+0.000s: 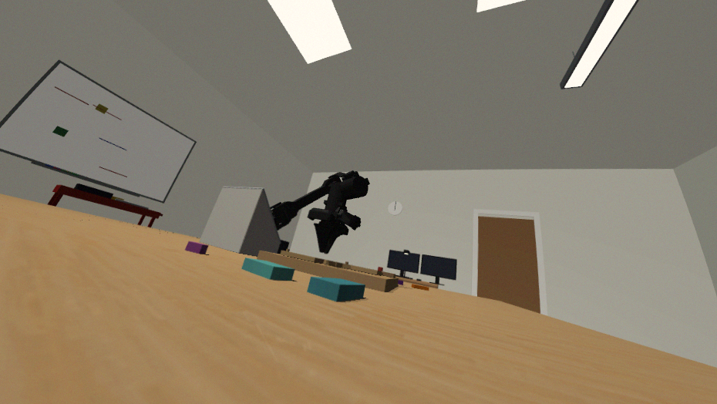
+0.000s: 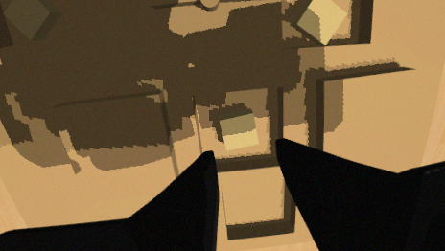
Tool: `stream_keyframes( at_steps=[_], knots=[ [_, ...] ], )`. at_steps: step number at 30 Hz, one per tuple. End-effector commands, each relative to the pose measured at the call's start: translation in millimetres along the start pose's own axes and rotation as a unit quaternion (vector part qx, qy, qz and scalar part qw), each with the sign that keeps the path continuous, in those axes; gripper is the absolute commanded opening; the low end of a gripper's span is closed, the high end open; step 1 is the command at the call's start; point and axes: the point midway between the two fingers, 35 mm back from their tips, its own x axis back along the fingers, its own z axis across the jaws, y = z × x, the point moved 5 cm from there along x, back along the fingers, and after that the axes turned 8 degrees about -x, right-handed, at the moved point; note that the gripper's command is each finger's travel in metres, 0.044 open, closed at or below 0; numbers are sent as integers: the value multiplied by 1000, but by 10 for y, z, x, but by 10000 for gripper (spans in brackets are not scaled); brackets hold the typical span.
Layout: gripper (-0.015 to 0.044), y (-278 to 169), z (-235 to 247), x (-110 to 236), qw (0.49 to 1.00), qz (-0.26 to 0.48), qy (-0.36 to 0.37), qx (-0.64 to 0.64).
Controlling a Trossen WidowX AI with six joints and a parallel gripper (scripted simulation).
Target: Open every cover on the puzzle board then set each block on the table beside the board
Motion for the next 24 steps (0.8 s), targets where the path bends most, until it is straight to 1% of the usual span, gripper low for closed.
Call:
stream_keyframes(
  at_steps=[1, 16, 24],
  knots=[
    [144, -9, 0, -24, 1000, 0, 3, -4],
    [144, -9, -10, -24, 1000, 0, 3, -6],
    [144, -9, -9, -24, 999, 0, 3, -52]
  ],
)
